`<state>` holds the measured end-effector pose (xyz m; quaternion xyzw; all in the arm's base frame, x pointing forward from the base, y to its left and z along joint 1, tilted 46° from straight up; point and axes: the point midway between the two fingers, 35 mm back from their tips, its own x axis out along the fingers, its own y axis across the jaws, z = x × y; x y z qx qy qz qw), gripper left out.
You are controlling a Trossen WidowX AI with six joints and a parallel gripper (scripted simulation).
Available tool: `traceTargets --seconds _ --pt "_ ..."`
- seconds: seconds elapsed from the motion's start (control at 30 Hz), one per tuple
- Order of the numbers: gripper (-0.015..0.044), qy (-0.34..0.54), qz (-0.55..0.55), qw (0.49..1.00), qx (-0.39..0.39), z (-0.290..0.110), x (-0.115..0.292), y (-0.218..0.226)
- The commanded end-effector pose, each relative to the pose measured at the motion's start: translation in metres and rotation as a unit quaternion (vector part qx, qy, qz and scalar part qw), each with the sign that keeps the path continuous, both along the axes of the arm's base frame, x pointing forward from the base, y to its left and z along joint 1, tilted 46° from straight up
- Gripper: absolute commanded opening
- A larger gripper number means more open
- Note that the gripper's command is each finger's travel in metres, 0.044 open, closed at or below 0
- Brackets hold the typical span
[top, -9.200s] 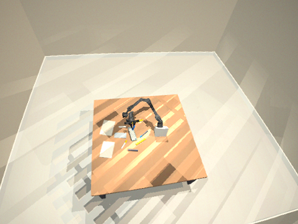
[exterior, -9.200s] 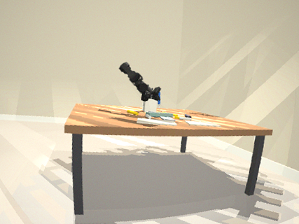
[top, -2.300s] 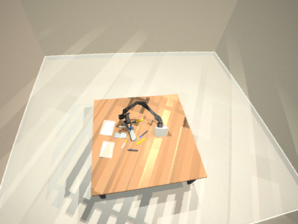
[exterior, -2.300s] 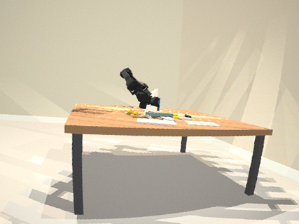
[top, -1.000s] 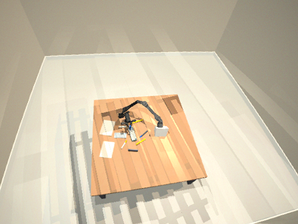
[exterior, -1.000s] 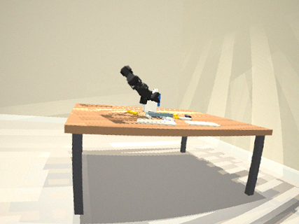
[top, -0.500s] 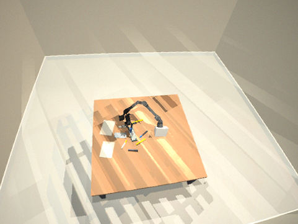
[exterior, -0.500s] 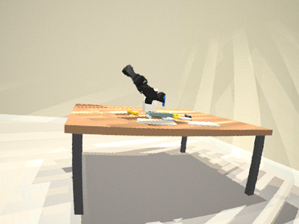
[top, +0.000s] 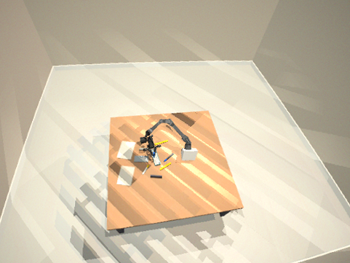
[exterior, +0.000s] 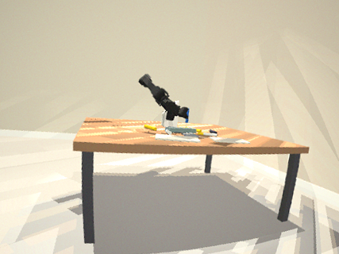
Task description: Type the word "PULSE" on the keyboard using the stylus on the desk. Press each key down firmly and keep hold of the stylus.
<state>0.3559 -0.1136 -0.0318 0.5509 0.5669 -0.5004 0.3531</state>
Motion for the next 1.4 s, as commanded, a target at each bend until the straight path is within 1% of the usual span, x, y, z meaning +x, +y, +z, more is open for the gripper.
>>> traceTargets --seconds 0.0,0.5,0.6,0.63,1.37 --pt "0.0000 0.004 0.003 1.000 0.001 -0.0048 -0.0023 0.0000" --pt "0.0000 0.004 0.003 1.000 0.001 -0.0048 -0.0023 0.0000" --pt "0.0079 0.004 0.003 1.000 0.001 -0.0055 -0.0034 -0.0003" --pt "0.0081 0.004 0.003 1.000 0.001 -0.0058 -0.0035 -0.0006" --pt "0.0081 0.004 0.003 1.000 0.001 -0.0113 -0.0054 -0.0060"
